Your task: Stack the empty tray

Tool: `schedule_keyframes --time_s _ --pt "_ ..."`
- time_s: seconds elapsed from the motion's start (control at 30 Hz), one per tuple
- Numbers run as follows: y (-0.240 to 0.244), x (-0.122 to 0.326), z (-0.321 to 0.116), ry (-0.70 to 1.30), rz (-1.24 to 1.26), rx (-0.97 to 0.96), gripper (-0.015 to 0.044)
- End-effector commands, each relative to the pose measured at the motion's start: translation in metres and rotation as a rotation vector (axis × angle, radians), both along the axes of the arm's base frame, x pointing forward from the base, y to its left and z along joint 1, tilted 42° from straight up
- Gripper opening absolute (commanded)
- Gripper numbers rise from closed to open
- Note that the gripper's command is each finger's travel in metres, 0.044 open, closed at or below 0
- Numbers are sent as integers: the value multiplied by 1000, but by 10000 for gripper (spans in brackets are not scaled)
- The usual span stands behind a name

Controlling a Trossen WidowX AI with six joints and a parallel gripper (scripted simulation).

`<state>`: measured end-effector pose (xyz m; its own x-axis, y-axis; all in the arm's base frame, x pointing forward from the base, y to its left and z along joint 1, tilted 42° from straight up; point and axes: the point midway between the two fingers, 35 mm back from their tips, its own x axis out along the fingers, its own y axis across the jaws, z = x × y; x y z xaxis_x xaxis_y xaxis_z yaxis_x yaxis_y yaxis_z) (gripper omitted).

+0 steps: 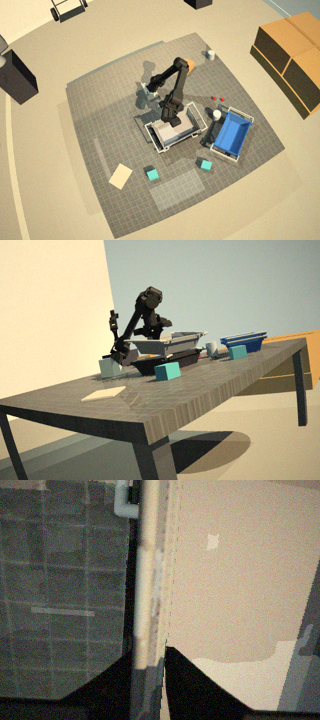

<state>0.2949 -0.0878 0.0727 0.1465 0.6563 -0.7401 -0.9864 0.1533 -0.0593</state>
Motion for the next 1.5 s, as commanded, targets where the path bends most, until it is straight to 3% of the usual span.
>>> schedule_keyframes --time_s 0.0,1.47 --pt "3 -6 -5 38 5 -1 0" --pt "1 0 -1 2 1 0 0"
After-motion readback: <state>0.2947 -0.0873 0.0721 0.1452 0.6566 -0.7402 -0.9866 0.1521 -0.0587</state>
